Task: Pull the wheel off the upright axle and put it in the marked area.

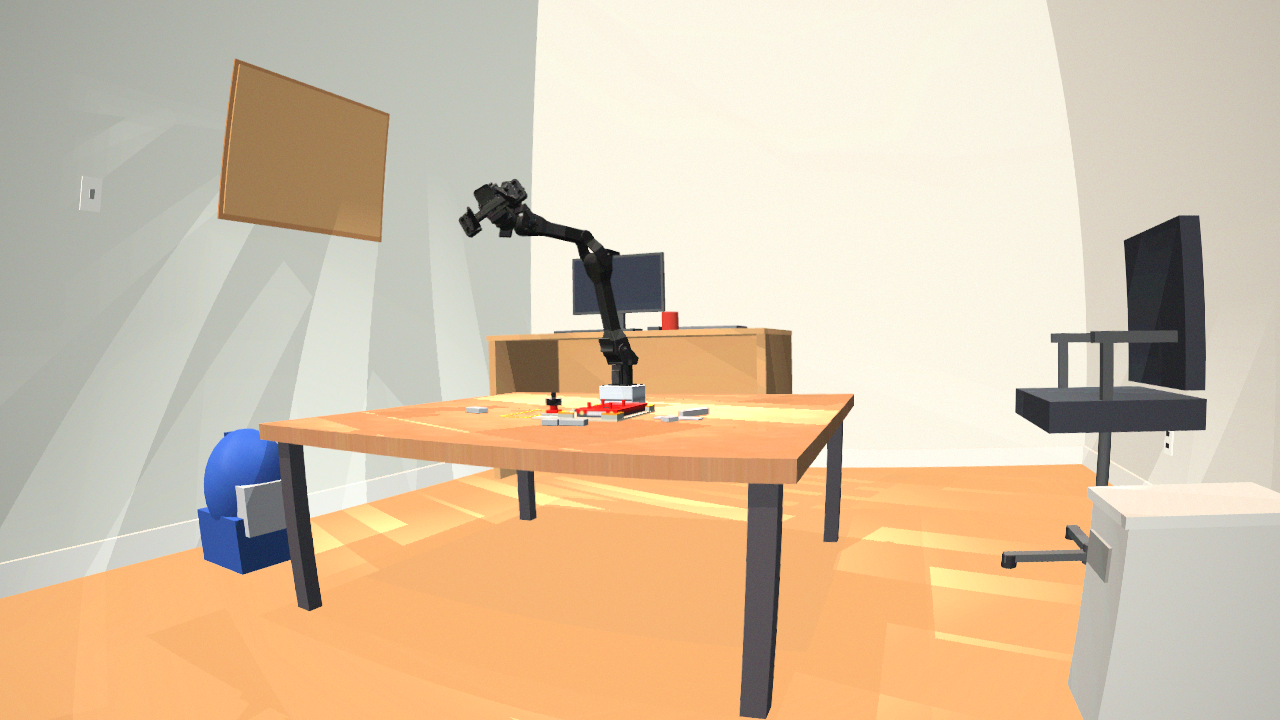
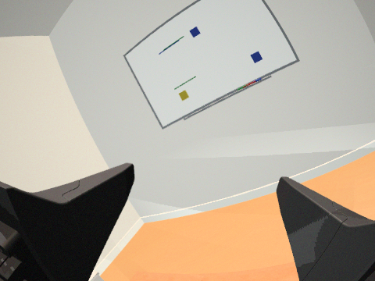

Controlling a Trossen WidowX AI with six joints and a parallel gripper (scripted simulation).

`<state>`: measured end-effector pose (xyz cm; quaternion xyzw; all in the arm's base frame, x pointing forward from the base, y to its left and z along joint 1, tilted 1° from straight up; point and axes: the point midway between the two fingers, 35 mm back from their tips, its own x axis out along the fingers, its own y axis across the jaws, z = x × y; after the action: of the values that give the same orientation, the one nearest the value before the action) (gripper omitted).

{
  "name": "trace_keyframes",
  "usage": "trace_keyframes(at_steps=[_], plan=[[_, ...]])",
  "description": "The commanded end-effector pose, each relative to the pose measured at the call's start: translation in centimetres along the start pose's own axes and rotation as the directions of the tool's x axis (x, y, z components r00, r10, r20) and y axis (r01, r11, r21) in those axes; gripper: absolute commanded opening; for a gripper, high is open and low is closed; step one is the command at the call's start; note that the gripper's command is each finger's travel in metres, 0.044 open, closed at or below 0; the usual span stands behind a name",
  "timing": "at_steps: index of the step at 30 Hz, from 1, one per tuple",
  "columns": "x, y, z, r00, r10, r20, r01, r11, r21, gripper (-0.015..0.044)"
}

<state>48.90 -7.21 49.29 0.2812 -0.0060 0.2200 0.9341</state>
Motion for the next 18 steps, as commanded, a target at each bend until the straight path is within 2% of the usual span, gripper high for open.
trace_keyframes(at_steps=[1,4,11,18], plan=[[0.1,-0.1,-0.1,1.0,-0.004,-0.003,0.004,1.0,0.008,0.0374],[0.8,-1.4,-2.2,0.997,-0.056,-0.044,0.06,0.992,0.114,0.03],[2.3,-4.6,-9.1,0.958,-0.204,-0.204,0.269,0.888,0.374,0.03],[2.2,-7.0,-16.9,0.857,-0.329,-0.397,0.505,0.692,0.515,0.03]])
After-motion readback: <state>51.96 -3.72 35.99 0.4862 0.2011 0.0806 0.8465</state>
